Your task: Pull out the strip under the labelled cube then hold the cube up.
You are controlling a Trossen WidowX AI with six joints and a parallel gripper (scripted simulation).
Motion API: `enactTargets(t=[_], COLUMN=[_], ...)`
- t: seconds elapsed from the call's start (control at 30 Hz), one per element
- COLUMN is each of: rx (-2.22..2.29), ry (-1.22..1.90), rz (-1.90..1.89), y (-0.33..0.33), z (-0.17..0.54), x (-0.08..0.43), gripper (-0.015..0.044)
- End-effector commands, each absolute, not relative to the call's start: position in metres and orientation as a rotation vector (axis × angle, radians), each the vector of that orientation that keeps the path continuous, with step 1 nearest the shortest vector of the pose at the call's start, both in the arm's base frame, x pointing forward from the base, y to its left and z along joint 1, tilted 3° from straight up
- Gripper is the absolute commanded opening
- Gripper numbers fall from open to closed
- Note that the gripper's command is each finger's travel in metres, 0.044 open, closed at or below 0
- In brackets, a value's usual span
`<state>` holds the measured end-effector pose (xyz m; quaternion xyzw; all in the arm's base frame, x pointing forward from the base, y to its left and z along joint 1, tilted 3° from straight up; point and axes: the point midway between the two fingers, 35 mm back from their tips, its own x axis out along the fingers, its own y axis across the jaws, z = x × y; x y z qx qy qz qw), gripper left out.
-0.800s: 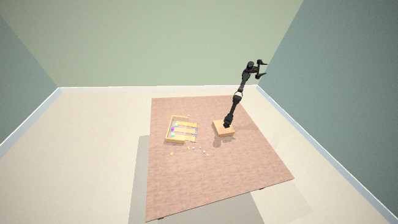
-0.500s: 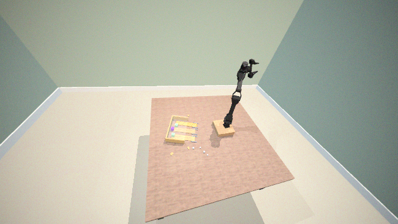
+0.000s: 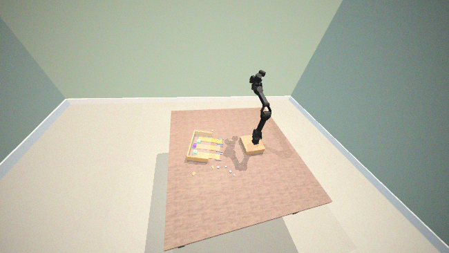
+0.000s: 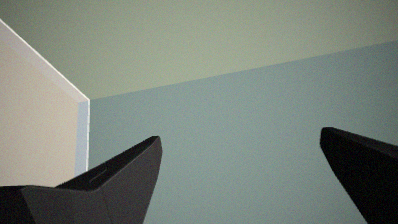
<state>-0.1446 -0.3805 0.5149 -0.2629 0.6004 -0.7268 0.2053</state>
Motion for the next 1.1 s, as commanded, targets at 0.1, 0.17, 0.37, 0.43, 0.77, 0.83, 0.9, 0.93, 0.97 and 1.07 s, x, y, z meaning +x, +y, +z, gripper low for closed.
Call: enactTargets(t=[0.1,0.17,0.37,0.43,0.77,0.83,0.9,0.93,0.97,1.07], rx=[-0.805,-0.805,-0.752,-0.72,-0.481,-0.422,-0.361,-0.329,-0.297,-0.2], ry=[1.294,1.19,0.917,0.84,0.569,0.538,0.515,0.507,0.5,0.492], rz=[-1.828,-1.751,-1.5,-1.411,-0.941,-0.845,-0.749,-0.702,-0.654,-0.514], y=[-0.401,-0.402,-0.389,-0.378,-0.286,-0.261,-0.235,-0.221,-0.207,-0.164], z=[0.479,0.466,0.422,0.407,0.326,0.309,0.293,0.284,0.275,0.25], x=[-0.045,-0.012,0.084,0.114,0.241,0.26,0.275,0.282,0.288,0.302], gripper=[0.04,0.04,0.04,0.04,0.04,0.04,0.04,0.04,0.04,0.04])
